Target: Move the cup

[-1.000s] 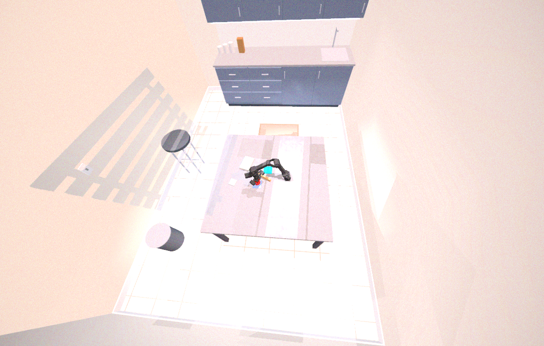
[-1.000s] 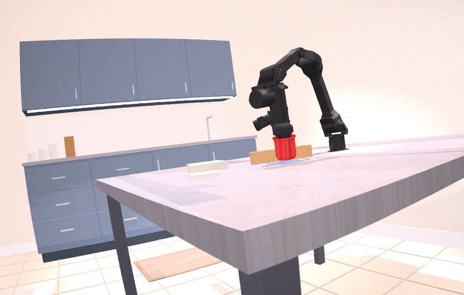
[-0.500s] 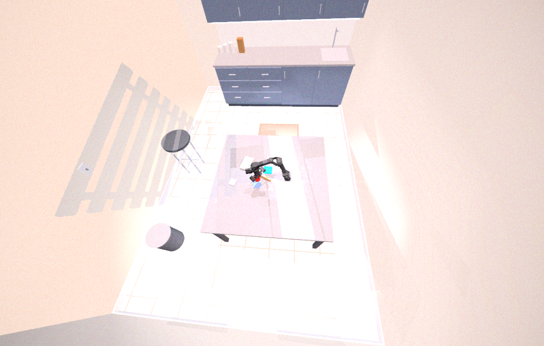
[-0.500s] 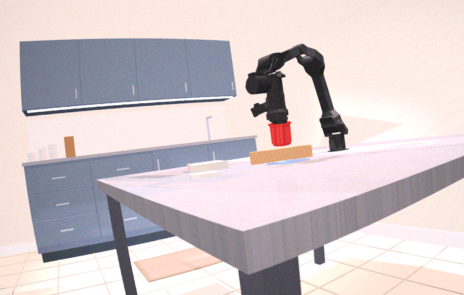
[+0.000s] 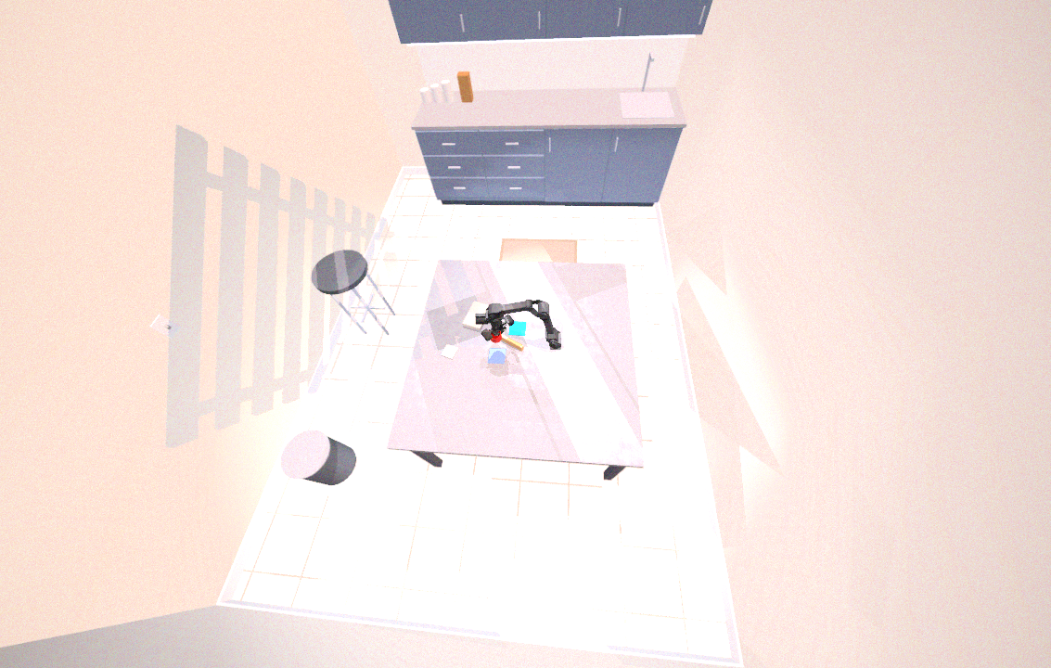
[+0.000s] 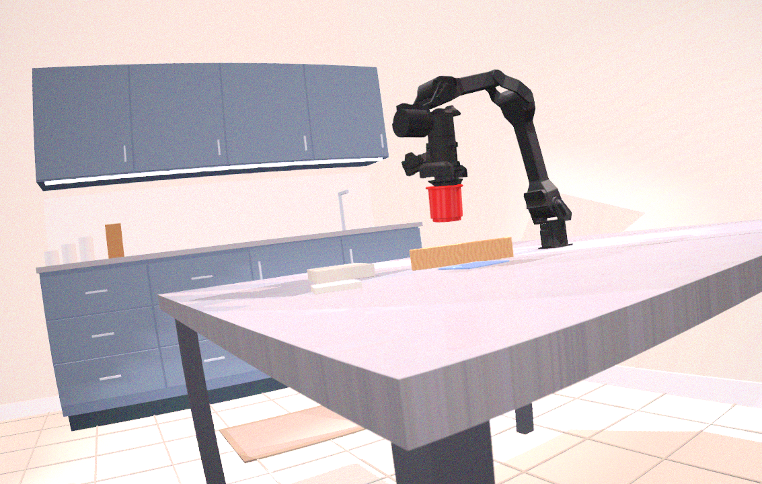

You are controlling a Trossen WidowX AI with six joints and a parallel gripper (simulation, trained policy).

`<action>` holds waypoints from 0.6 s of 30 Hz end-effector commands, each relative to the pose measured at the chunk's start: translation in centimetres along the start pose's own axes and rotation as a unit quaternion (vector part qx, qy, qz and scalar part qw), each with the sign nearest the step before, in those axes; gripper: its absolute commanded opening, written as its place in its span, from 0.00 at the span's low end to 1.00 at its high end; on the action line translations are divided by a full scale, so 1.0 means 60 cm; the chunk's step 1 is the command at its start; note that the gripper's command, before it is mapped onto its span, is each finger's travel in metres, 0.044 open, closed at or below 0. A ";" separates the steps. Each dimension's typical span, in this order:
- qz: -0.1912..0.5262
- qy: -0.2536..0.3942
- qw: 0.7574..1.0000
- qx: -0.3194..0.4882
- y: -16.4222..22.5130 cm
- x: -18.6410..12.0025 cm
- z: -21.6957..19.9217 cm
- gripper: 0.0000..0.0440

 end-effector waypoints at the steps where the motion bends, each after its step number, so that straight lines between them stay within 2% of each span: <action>1: -0.005 -0.011 1.000 0.017 -0.014 -0.010 -0.009 0.00; 18: -0.028 -0.031 0.996 0.076 -0.068 -0.017 -0.071 0.00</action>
Point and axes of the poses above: the point midway between the two fingers, 35 mm back from their tips, its own x axis out along the fingers, its own z axis across the jaws, y = z × x, the point moved 3 cm from there along -x, back along the fingers, and after that the axes turned 5 degrees about x, right-handed, at the moved point
